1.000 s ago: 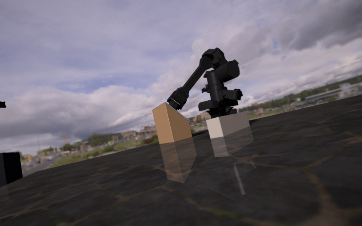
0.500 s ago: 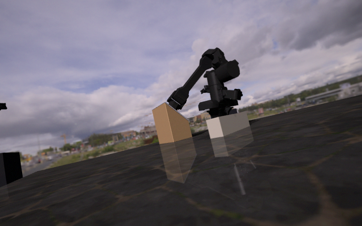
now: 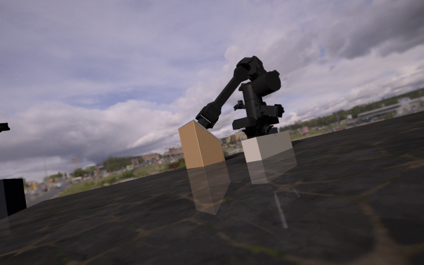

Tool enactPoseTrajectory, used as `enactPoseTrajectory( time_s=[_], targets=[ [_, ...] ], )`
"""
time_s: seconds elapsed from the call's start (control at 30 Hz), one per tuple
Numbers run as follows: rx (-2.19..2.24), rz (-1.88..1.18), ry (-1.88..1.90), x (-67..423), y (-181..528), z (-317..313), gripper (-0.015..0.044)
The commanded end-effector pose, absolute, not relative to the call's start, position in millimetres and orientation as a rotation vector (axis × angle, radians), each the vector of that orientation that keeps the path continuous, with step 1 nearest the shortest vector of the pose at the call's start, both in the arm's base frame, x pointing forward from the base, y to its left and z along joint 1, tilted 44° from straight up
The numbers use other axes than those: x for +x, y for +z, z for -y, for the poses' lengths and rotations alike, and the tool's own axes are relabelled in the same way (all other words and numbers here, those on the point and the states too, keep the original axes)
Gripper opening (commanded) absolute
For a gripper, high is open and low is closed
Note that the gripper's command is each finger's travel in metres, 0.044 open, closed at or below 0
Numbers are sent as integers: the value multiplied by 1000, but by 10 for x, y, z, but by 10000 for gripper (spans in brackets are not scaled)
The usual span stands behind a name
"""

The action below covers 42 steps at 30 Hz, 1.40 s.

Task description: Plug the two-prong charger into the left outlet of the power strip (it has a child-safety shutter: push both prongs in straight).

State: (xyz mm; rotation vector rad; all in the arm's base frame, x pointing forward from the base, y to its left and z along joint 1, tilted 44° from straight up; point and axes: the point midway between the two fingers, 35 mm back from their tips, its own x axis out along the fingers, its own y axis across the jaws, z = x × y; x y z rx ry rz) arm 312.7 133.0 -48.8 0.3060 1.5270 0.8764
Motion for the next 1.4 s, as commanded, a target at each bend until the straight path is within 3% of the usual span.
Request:
enactPoseTrajectory(
  time_s=[0.0,1.37],
  targets=[
    [305,-1499,882,3200,-462,-1349,0],
    [309,-1530,871,3120,-504,-1331,0]
  ],
)
